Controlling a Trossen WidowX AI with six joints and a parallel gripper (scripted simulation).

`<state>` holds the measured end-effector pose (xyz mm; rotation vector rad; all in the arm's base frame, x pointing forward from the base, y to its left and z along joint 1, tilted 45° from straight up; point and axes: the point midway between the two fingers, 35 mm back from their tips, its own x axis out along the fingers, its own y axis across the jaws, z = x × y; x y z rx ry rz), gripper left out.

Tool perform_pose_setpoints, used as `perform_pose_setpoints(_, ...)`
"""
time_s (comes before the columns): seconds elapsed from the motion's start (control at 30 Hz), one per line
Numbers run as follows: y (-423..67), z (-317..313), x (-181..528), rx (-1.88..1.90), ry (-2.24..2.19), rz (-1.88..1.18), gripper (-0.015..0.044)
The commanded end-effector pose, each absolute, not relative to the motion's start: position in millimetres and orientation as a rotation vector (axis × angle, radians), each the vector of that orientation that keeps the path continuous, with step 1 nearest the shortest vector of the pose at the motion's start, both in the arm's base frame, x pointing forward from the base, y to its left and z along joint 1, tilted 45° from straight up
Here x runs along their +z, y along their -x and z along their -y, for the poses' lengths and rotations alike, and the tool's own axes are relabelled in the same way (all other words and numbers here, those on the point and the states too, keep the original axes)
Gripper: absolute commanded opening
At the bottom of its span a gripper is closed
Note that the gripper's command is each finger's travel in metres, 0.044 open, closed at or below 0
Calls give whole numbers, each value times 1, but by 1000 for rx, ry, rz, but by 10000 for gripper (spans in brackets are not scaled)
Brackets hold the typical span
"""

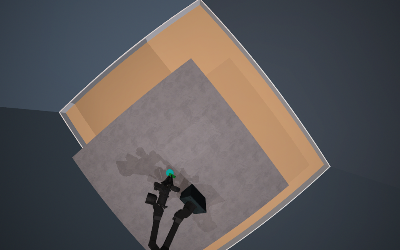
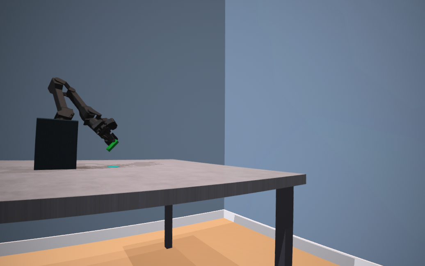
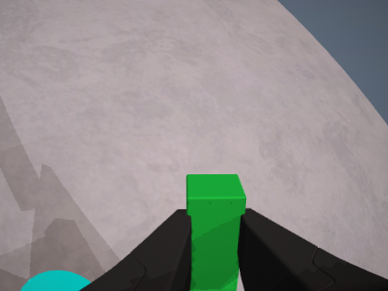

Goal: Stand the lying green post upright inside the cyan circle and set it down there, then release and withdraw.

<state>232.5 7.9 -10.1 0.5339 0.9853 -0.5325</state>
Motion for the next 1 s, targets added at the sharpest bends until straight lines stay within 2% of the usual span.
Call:
perform_pose_setpoints(0.0,-232,-8,-9,-541,-540,-957,23)
perform_pose_setpoints(0.97,-232,-10,2,-573,-612,-753,23)
